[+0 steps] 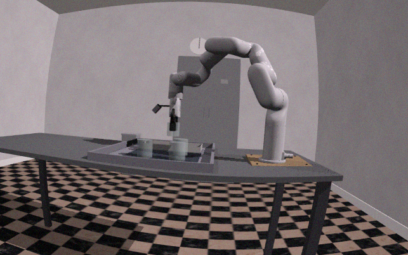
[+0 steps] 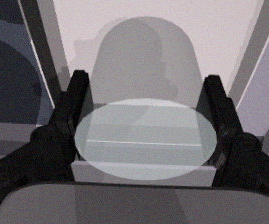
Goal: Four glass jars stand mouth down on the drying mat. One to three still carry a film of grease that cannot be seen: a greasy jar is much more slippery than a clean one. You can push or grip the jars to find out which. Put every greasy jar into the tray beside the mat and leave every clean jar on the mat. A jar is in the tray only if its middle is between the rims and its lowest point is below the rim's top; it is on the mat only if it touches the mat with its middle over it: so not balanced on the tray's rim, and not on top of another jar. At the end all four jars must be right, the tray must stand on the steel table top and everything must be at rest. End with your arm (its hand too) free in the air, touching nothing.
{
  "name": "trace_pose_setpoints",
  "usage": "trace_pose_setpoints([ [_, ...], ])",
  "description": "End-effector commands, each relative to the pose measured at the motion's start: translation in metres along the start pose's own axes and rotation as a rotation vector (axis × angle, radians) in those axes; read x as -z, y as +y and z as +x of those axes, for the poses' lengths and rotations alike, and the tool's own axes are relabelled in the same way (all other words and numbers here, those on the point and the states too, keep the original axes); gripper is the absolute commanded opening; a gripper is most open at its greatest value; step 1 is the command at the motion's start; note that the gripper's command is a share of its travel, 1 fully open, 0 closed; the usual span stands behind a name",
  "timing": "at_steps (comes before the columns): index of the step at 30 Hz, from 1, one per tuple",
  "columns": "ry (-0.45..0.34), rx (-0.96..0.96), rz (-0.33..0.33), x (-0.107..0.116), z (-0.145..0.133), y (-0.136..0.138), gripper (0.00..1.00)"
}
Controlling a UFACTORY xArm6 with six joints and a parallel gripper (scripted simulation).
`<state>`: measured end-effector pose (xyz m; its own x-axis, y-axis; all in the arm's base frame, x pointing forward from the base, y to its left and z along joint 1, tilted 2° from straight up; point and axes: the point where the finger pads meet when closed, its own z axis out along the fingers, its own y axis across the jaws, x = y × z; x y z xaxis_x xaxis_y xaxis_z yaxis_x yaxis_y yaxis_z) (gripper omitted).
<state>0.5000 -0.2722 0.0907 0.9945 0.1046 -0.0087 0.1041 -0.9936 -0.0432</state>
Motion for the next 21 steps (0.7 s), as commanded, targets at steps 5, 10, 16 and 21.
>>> trace_pose_setpoints([
  [5, 0.005, 0.000, -0.003, -0.015, 0.002, 0.001, 0.00],
  [10, 0.005, 0.000, -0.003, -0.028, 0.002, 0.001, 0.00],
  [16, 0.005, 0.000, -0.003, -0.034, 0.002, 0.001, 0.00],
  [21, 0.005, 0.000, -0.003, -0.034, 0.002, 0.001, 0.00],
])
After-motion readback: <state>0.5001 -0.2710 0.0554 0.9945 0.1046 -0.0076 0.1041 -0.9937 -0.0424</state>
